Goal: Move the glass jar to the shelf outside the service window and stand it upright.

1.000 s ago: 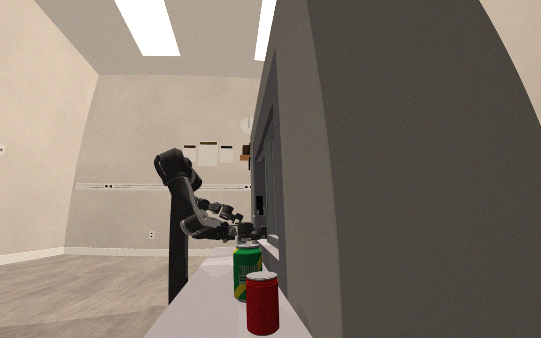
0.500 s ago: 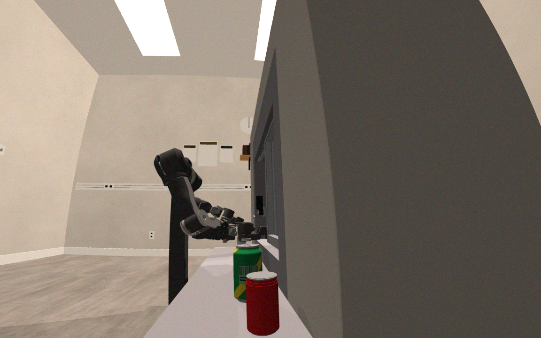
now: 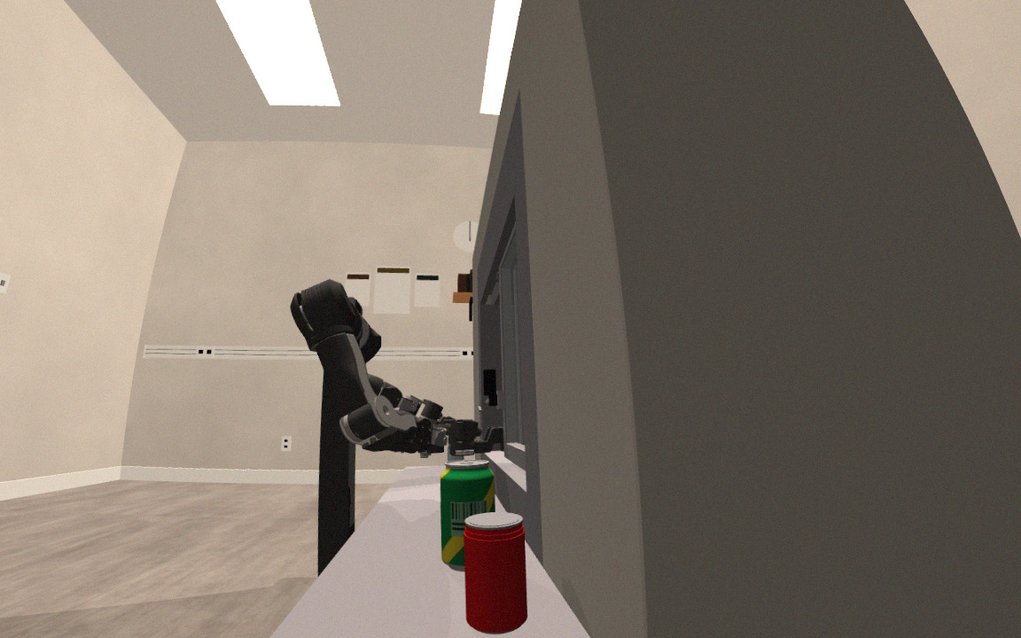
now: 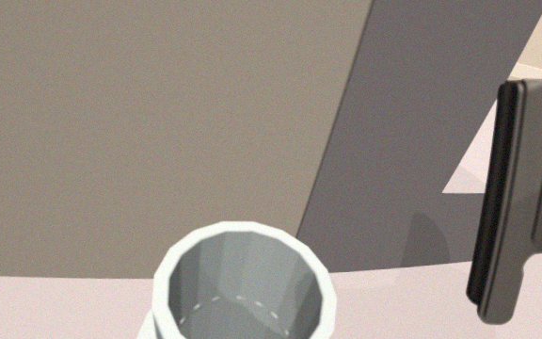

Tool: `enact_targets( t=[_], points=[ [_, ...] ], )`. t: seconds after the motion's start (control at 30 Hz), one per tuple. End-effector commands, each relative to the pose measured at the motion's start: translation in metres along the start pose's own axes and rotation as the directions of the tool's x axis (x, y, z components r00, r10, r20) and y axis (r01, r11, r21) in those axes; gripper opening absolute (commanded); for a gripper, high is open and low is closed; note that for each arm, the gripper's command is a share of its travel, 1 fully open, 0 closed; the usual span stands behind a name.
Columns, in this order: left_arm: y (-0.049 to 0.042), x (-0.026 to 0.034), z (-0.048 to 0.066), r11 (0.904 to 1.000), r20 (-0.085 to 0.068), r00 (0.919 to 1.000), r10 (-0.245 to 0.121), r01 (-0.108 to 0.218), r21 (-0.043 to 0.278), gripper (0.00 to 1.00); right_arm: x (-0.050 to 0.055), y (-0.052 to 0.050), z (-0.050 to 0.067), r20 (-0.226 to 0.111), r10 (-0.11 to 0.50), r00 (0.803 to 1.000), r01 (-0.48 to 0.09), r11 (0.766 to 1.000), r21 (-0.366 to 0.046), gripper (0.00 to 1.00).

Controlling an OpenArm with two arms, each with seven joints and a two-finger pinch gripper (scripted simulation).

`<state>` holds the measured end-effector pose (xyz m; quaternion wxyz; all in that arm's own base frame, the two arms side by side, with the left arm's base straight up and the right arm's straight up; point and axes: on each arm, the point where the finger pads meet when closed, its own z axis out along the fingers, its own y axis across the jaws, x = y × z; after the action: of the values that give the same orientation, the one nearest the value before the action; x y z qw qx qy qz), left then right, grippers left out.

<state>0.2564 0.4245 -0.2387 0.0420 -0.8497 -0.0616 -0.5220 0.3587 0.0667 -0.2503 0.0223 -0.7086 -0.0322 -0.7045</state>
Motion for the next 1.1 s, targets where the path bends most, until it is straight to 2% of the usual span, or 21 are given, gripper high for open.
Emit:
enact_targets(
  t=[0.0,0.3,0.37,0.4,0.87,0.93,0.97,1.07],
  points=[
    [0.0038,0.0037,0.002,0.9992,-0.019,0.9996,0.02,-0.021,-0.034,0.75,0.002,0.002,0.002,-0.003,0.001,1.0,-0.001,1.0,-0.009,0.0],
    [0.0045,-0.0122,0.01,0.9924,-0.026,0.9981,0.055,-0.058,-0.108,0.75,0.002,0.006,0.005,0.0,0.001,1.0,-0.001,1.0,-0.022,0.0],
    [0.0045,-0.0122,0.01,0.9924,-0.026,0.9981,0.055,-0.058,-0.108,0.75,0.002,0.006,0.005,0.0,0.001,1.0,-0.001,1.0,-0.022,0.0],
    [0.0027,-0.0157,0.011,0.9941,-0.02,0.9987,0.048,-0.05,-0.097,0.75,0.002,0.001,0.001,-0.004,0.001,1.0,-0.001,1.0,-0.002,0.0],
    [0.0053,-0.0399,0.025,0.9884,-0.029,0.9973,0.068,-0.071,-0.134,0.75,0.002,0.006,0.005,0.0,0.001,1.0,-0.001,1.0,-0.022,0.0],
    [0.0053,-0.0399,0.025,0.9884,-0.029,0.9973,0.068,-0.071,-0.134,0.75,0.002,0.006,0.005,0.0,0.001,1.0,-0.001,1.0,-0.022,0.0],
    [0.0041,-0.0411,0.025,0.9902,-0.025,0.9978,0.061,-0.064,-0.125,0.75,0.002,0.001,0.001,-0.004,0.001,1.0,-0.001,1.0,-0.002,0.0],
    [0.0045,-0.0422,0.026,0.9898,-0.026,0.9977,0.062,-0.065,-0.127,0.75,0.002,0.002,0.002,-0.003,0.001,1.0,-0.001,1.0,-0.006,0.0]
  ],
)
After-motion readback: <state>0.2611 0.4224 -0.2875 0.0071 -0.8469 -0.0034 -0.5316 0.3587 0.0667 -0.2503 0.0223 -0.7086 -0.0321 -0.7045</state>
